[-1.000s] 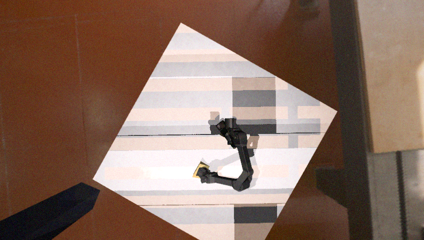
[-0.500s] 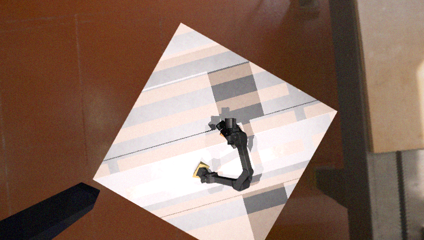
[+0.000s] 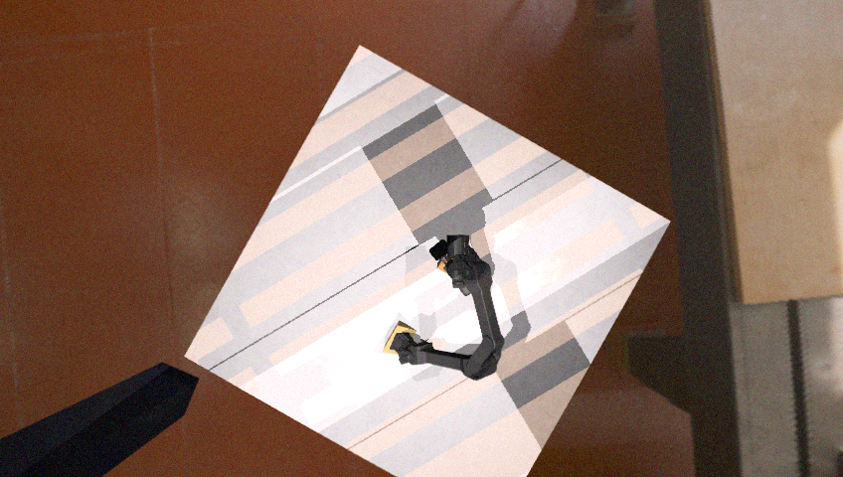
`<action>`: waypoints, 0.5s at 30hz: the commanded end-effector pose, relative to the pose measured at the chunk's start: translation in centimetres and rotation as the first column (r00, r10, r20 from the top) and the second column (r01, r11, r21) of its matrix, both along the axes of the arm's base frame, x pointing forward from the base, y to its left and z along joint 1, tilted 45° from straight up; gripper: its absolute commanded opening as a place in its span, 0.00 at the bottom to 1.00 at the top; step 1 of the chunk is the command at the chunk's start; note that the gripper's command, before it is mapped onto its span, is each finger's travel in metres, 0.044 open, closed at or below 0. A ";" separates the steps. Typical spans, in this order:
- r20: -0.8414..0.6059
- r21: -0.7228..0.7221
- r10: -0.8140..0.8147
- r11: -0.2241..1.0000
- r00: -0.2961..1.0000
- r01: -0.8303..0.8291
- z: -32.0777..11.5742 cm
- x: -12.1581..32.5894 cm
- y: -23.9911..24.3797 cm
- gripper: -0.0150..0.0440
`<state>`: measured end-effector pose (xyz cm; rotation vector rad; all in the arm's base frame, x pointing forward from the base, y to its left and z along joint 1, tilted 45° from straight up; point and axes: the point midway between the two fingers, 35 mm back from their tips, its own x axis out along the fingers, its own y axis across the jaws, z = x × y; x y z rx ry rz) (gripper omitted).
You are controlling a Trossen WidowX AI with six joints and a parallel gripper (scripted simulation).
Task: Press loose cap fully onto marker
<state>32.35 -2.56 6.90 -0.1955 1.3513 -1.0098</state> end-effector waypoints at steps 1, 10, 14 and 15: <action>-0.004 0.006 0.023 1.000 1.000 -0.023 1.9 0.6 2.0 1.00; -0.030 0.011 0.069 0.998 0.997 -0.069 5.0 0.7 5.1 0.96; -0.215 0.065 0.237 0.972 0.948 -0.228 4.4 0.5 4.6 0.78; -0.242 0.076 0.262 0.965 0.934 -0.251 4.3 0.4 4.6 0.73</action>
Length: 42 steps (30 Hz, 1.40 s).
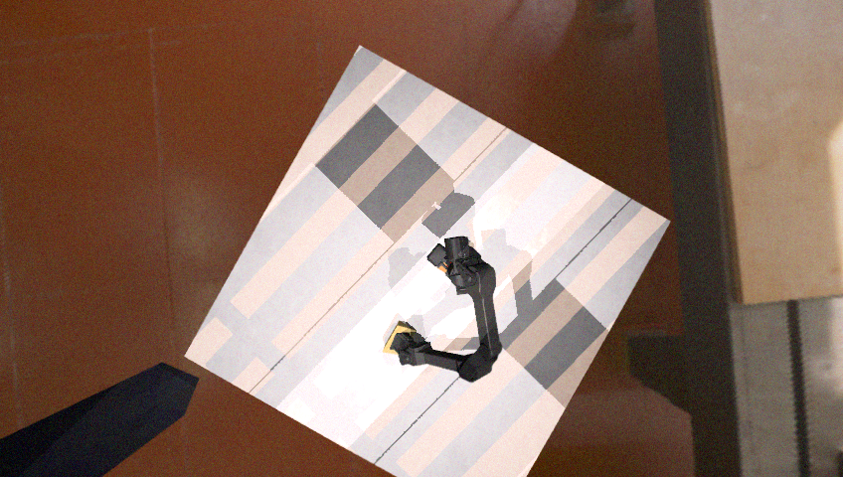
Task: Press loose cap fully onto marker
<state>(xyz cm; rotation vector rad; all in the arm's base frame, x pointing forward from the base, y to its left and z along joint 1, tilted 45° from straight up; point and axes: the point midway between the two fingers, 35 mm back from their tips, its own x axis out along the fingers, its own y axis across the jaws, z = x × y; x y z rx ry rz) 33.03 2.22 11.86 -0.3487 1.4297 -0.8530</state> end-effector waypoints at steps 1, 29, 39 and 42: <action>-0.142 0.024 0.106 0.994 0.984 -0.104 -0.7 -0.3 -0.2 0.69; -0.142 0.023 0.106 0.994 0.984 -0.104 -1.2 -0.3 -0.8 0.25; -0.142 0.023 0.106 0.994 0.984 -0.104 -2.3 -0.5 -1.8 0.25; -0.142 0.022 0.106 0.994 0.984 -0.104 -2.6 -0.5 -2.1 0.25</action>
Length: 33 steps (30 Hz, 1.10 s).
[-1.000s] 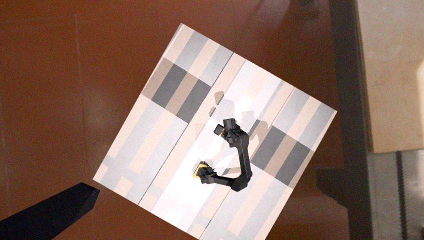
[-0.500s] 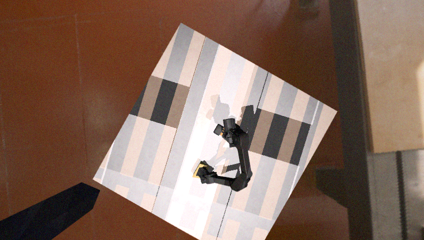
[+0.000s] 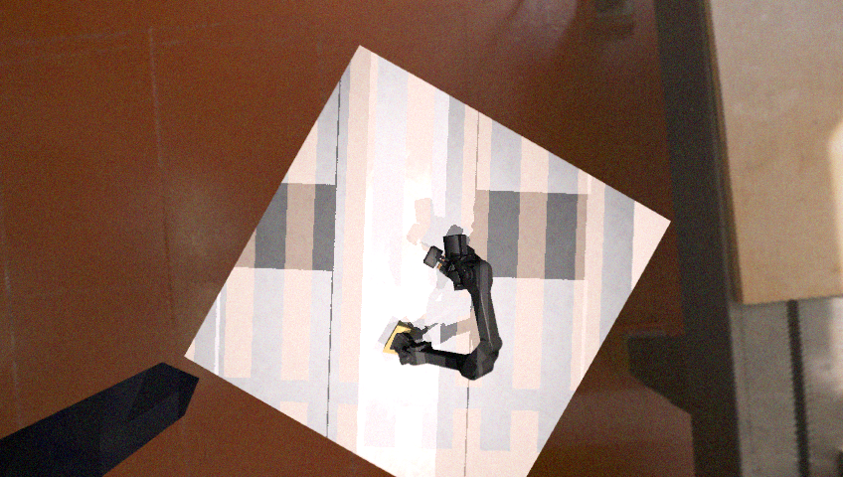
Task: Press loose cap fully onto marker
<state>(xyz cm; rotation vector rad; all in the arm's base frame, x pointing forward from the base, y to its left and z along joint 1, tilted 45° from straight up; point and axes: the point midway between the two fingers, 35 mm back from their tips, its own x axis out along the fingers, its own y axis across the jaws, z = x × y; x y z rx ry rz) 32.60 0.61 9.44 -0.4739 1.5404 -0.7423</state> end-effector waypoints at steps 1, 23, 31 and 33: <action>0.003 -0.004 0.003 1.000 1.000 -0.003 -0.3 -0.1 -0.6 0.25; 0.049 0.056 0.187 0.980 0.981 -0.189 5.4 0.4 5.1 0.25; 0.049 0.056 0.187 0.980 0.981 -0.189 5.4 0.4 5.1 0.43; 0.049 0.056 0.187 0.980 0.981 -0.189 5.4 0.4 5.1 0.52</action>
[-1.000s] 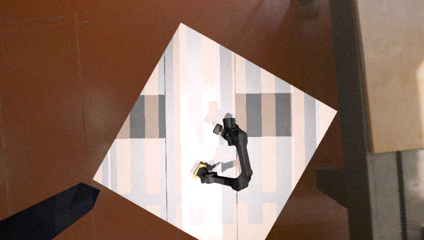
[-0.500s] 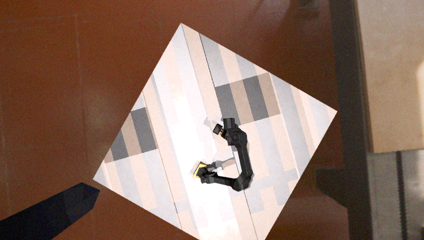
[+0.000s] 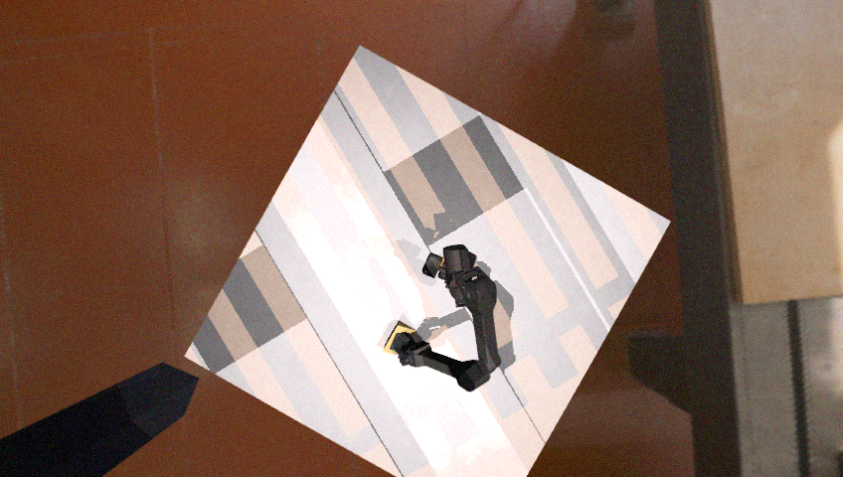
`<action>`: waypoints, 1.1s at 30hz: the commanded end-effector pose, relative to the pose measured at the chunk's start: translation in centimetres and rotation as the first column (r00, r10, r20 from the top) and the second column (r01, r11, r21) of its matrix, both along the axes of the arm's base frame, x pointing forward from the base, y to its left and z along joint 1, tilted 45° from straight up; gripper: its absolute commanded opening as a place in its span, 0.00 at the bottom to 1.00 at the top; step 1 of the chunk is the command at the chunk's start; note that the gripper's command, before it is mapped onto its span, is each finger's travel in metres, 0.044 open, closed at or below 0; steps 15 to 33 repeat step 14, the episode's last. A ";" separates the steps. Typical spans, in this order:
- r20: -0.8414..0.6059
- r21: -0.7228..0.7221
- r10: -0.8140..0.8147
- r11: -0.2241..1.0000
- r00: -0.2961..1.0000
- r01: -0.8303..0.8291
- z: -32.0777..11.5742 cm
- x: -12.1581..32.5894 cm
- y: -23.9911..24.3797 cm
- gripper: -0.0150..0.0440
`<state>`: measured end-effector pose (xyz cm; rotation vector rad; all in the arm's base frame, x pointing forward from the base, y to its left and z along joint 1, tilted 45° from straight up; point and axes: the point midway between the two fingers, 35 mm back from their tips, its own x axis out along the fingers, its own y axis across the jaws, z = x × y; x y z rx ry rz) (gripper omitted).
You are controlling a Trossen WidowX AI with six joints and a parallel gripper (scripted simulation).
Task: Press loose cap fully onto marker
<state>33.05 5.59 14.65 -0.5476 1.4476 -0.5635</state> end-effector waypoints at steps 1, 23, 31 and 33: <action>-0.003 0.006 0.004 1.000 1.000 -0.004 0.2 -0.1 0.2 0.57; -0.003 0.006 0.004 1.000 1.000 -0.004 0.2 -0.1 0.2 1.00; -0.003 0.006 0.004 1.000 1.000 -0.004 0.2 -0.1 0.2 1.00; -0.003 0.006 0.004 1.000 1.000 -0.004 0.2 -0.1 0.2 1.00</action>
